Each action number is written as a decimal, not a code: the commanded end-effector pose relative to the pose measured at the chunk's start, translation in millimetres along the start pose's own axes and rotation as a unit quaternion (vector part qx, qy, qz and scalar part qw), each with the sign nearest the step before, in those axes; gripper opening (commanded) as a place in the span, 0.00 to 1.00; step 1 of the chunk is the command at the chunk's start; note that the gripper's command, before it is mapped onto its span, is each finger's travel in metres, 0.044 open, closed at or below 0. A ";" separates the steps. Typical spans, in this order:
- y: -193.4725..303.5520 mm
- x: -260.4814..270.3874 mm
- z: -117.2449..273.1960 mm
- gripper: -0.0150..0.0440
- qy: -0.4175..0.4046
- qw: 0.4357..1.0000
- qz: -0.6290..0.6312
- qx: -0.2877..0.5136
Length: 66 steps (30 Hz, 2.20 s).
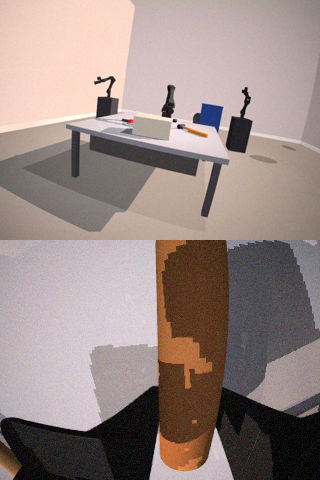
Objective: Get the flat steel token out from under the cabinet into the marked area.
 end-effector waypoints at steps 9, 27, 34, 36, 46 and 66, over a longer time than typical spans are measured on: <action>17.8 4.3 -1.0 0.25 0.000 1.000 0.000 0.002; 15.1 4.3 1.0 0.25 0.000 0.999 0.045 0.001; 15.0 4.3 1.5 0.25 0.000 0.997 0.072 0.001; 15.0 4.4 1.6 0.25 0.000 0.997 0.080 0.001; 14.8 4.5 2.1 0.25 0.000 0.993 0.119 0.001; 14.6 4.6 2.8 0.25 -0.001 0.981 0.196 0.002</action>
Point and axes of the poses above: the point midway between the two fingers, 35 mm back from their tips, its own z axis back along the fingers, its own x axis across the jaws, y = z × x, the point moved 7 cm from there along z, back along the fingers, and after that the axes turned 12 degrees about z, right-handed, at the moved point
